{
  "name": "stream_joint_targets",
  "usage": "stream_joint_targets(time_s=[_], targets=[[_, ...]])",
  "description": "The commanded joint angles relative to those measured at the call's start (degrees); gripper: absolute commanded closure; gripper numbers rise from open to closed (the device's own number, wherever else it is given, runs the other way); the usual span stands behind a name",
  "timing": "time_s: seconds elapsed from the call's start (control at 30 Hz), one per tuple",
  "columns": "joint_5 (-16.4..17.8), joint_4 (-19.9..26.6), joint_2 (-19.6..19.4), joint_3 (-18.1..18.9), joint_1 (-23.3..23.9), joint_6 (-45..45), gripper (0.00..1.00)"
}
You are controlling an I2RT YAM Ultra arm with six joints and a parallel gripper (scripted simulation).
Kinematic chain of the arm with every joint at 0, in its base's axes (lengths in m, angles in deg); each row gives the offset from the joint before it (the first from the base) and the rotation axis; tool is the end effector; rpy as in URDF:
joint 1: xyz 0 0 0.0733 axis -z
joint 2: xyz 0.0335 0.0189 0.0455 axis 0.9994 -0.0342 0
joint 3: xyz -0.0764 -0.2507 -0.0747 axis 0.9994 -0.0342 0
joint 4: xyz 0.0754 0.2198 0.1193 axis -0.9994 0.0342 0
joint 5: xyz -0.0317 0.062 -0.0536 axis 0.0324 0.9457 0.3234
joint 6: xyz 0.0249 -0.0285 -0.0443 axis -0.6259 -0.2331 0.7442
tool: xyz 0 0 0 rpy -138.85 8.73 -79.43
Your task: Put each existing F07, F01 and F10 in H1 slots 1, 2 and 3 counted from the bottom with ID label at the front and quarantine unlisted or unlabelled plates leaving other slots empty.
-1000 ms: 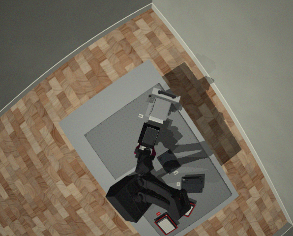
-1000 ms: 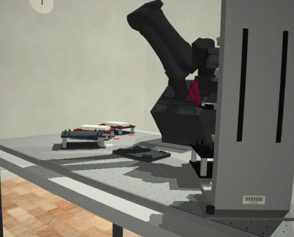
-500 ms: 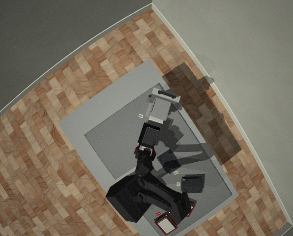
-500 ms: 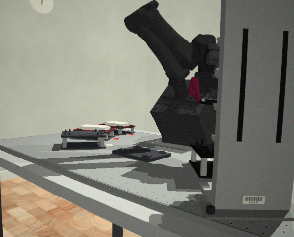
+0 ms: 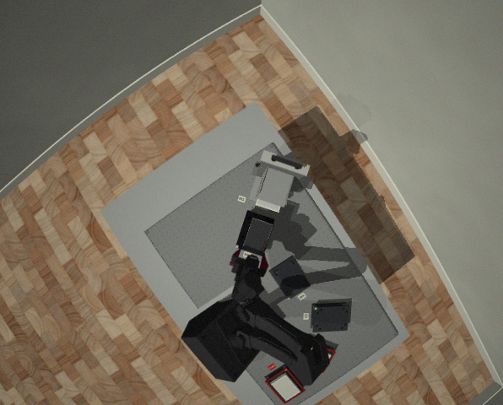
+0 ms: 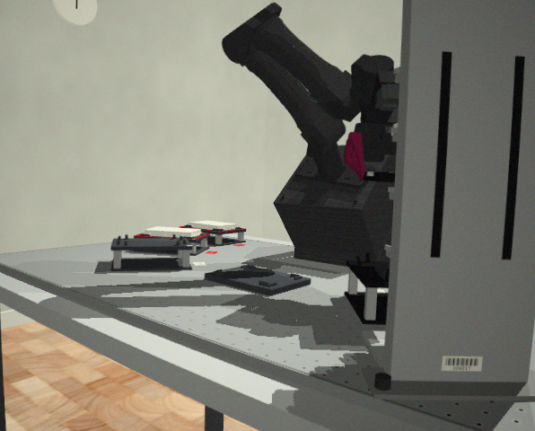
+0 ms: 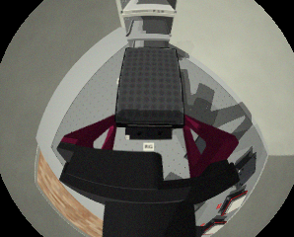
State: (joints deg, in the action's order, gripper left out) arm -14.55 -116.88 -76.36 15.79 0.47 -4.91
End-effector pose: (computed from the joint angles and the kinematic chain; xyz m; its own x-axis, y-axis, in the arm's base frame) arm 0.0406 0.1919 0.1876 0.0978 -0.4013 -0.9107 -0.5647 0.7311 -0.3828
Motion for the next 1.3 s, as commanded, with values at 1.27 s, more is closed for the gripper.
stream_joint_targets(time_s=[1.27], targets=[[0.1,-0.2,0.1,0.2,-0.3,-0.1,0.14]])
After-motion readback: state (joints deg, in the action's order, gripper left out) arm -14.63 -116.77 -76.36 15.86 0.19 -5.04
